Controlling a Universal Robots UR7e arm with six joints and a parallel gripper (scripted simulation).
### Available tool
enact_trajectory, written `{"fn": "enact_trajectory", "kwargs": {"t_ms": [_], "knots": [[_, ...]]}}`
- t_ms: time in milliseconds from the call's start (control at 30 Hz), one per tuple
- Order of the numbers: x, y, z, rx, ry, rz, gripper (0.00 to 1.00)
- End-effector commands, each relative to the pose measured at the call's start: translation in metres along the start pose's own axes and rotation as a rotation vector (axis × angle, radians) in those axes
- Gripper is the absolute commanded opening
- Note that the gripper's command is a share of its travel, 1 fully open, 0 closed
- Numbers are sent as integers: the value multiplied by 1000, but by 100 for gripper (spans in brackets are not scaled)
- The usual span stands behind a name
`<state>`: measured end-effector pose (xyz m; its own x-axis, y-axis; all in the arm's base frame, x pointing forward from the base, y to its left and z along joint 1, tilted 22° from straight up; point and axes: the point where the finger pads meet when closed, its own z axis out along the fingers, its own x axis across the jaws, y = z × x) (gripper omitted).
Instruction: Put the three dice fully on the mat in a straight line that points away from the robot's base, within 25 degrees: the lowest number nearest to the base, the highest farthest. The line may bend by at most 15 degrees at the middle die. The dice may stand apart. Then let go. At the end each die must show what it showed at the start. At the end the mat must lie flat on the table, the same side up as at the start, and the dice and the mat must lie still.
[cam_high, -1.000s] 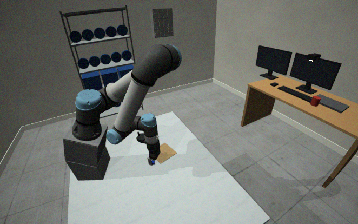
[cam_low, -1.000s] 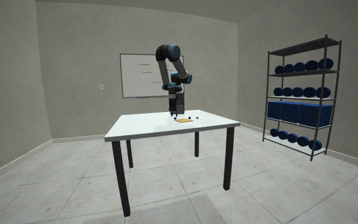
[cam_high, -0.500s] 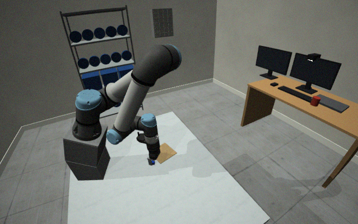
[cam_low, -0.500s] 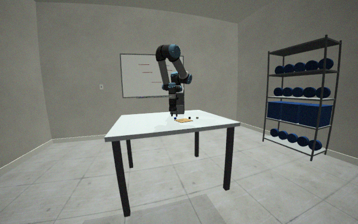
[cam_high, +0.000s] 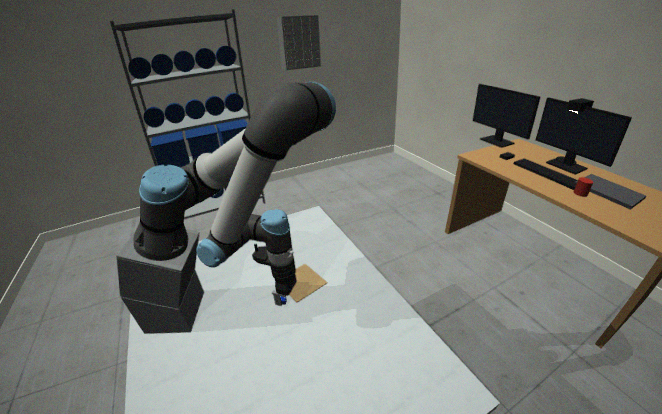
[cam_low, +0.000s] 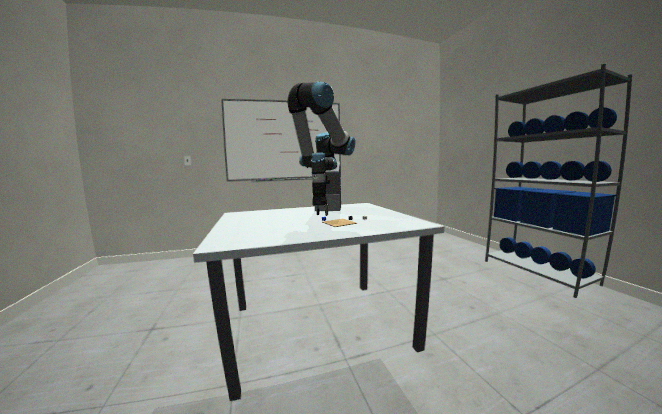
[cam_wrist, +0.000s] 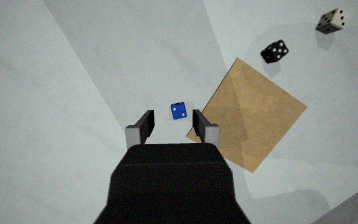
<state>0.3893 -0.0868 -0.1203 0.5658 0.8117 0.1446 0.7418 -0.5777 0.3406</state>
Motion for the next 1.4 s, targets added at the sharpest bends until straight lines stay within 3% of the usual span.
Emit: {"fn": "enact_trajectory", "kwargs": {"t_ms": [0,667,1367], "knots": [[0,0,0,-1,0,0,100],[8,-4,0,-1,0,0,100],[67,-41,0,-1,0,0,100]]}}
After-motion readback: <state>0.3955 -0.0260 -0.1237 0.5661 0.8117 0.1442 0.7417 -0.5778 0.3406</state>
